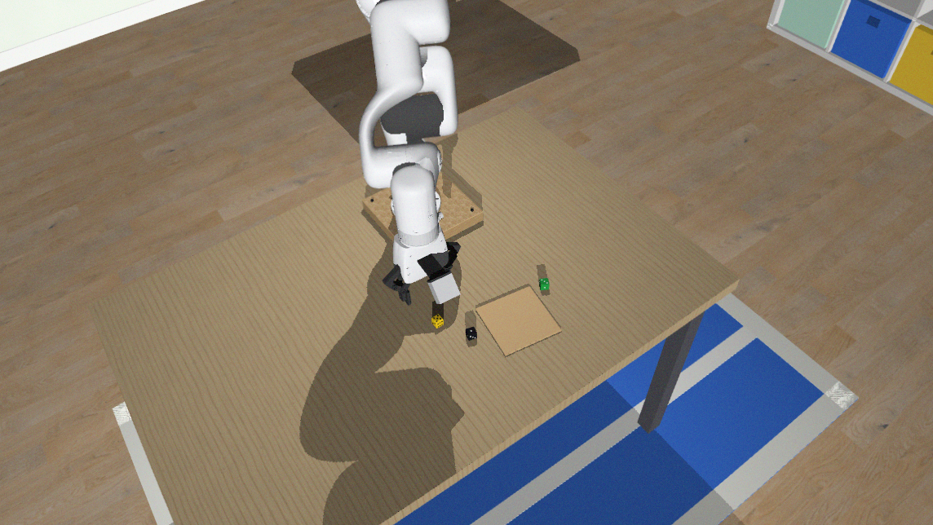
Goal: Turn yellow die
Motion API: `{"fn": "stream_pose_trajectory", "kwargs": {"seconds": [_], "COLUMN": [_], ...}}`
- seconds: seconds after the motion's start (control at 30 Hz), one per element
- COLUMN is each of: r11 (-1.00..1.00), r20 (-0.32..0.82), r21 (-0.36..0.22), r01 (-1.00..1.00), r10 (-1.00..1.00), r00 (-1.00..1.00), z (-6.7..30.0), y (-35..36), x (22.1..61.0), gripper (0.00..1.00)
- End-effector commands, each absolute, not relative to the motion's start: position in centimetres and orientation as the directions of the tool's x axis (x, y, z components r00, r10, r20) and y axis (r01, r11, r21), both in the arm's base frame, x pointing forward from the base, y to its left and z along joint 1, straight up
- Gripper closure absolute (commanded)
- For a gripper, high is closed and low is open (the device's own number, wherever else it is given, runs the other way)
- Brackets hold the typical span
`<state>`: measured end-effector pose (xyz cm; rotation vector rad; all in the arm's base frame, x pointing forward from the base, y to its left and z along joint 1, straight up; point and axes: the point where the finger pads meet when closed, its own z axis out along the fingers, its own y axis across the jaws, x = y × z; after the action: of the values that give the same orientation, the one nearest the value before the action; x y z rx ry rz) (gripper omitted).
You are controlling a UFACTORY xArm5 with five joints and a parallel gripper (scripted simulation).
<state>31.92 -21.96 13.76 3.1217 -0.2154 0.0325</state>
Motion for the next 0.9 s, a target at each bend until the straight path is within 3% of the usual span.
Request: {"fn": "stream_pose_trajectory", "kwargs": {"seconds": [0.0,0.7,0.87], "r11": [-0.993,-0.993,-0.993], "r20": [-0.004,-0.004,-0.005], "r21": [-0.002,-0.002,-0.002], "r01": [-0.122,-0.122,-0.122], "r10": [-0.122,-0.122,-0.122], "r00": [0.993,0.993,0.993], "z": [12.8,12.1,9.0], "y": [-20.0,-20.0,-20.0], "x": [33.6,33.6,33.6], "gripper": [0.0,0.0,0.0]}}
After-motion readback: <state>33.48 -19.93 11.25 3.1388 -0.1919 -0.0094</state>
